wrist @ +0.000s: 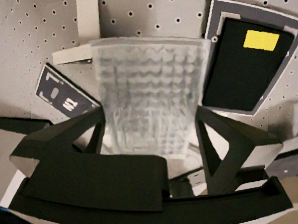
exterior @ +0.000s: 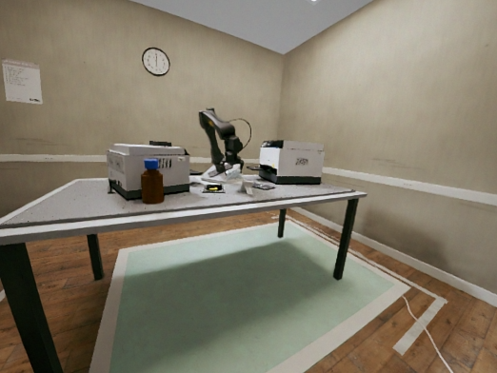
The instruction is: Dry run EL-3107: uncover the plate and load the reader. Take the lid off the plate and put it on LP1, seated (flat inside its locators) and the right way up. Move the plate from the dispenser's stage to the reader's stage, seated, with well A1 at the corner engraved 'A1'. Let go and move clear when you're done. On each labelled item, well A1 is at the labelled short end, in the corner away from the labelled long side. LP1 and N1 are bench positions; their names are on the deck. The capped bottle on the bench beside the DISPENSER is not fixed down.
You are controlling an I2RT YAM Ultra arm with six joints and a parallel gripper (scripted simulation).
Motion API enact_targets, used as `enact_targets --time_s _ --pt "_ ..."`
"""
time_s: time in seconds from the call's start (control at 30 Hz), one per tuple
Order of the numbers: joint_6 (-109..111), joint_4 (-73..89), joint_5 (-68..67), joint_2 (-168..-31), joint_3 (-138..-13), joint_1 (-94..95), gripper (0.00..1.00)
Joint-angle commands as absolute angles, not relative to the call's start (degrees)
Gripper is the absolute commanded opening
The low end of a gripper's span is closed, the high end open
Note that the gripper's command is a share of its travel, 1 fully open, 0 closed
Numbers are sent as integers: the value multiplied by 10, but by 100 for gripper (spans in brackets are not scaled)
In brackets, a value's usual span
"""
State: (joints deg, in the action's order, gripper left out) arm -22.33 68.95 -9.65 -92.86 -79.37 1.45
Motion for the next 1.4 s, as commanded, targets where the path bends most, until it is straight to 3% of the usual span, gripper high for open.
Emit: enact_targets --time_s 0.0,1.37 --pt "-252 681 -104 -923 -820 38 86" --pt "-436 698 -132 -999 -835 214 86"
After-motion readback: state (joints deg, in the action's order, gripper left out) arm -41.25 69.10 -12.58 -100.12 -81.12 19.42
